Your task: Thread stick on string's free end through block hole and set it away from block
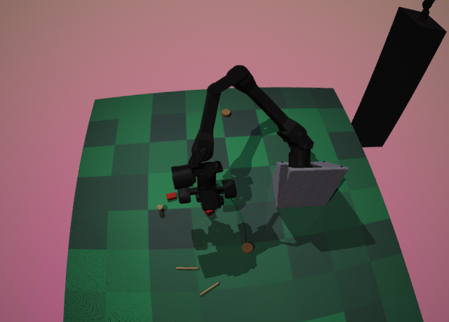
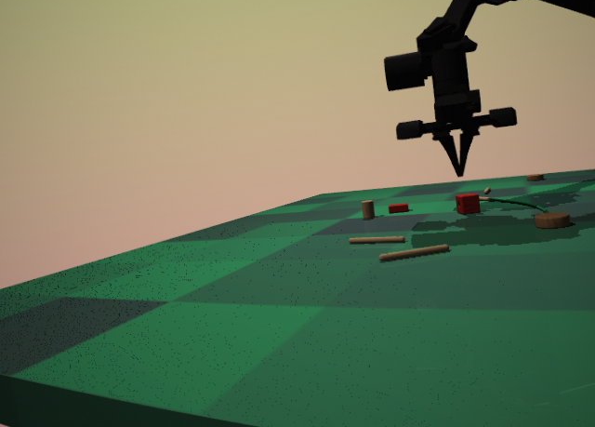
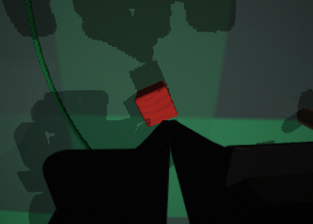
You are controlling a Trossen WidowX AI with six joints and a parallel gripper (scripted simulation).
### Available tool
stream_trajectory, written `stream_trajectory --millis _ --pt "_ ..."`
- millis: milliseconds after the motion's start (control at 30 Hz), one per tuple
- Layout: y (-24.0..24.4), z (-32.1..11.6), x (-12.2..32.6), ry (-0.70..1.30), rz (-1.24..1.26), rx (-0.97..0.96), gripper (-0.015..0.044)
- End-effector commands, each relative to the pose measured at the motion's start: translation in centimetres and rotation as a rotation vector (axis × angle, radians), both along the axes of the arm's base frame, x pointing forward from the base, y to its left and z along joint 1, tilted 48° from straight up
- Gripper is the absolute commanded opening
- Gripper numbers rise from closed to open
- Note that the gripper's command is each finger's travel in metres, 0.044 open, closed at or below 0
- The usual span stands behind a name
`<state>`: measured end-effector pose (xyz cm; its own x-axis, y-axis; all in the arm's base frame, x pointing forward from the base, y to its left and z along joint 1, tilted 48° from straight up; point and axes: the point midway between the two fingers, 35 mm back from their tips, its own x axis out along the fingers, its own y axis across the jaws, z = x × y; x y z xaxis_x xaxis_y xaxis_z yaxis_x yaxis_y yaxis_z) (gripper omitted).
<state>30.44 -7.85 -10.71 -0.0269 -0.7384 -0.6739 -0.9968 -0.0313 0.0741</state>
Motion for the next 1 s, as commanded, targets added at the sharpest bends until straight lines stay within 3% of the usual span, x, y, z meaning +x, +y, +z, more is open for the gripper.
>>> stream_trajectory --millis 0,100,567,800,967 --pt "0.0 0.0 0.0 0.0 0.0 0.0 0.0" --pt "-0.6 0.7 0.0 -0.127 -0.117 -0.002 0.0079" --pt "-6.6 7.4 -1.6 -1.352 -1.233 -0.049 0.044" --pt "-8.6 9.7 -2.8 -1.778 -1.605 -0.071 0.044" --pt "-8.8 9.9 -2.9 -1.838 -1.657 -0.074 0.044"
